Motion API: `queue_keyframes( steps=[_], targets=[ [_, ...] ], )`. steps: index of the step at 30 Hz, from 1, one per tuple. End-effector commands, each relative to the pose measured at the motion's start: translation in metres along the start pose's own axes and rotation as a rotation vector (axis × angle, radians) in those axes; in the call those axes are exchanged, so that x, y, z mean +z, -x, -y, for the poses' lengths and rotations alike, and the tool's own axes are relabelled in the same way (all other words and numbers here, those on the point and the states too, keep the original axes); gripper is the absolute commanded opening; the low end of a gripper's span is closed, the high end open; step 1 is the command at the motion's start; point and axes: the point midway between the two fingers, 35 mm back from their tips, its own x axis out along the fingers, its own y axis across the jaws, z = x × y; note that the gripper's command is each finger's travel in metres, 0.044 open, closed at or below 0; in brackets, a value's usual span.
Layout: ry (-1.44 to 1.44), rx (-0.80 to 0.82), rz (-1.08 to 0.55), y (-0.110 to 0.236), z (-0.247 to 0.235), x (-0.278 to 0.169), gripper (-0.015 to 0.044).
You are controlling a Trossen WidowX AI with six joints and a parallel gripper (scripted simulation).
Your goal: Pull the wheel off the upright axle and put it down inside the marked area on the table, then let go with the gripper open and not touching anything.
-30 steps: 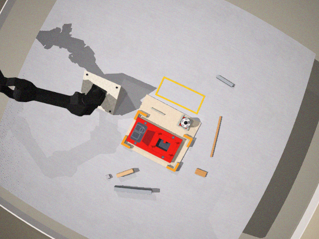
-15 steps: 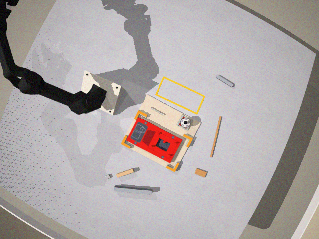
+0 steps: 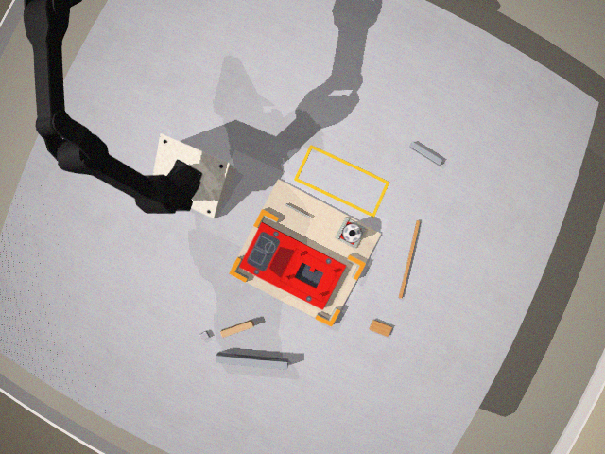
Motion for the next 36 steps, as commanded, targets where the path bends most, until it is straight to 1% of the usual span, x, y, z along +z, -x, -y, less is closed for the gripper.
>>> queue_keyframes(
  steps=[1, 10, 17, 24, 30, 36],
  targets=[
    [-0.102, -0.03, 0.087, 0.013, 0.012, 0.052, 0.03],
    [-0.377, -0.112, 0.308, 0.055, 0.061, 0.178, 0.03],
    [-0.573, -0.194, 0.46, 0.102, 0.121, 0.257, 0.03],
    [-0.715, -0.253, 0.562, 0.139, 0.168, 0.302, 0.03],
    [-0.902, -0.327, 0.689, 0.188, 0.233, 0.348, 0.03],
    [-1.112, -0.41, 0.816, 0.242, 0.305, 0.378, 0.03]
  ],
)
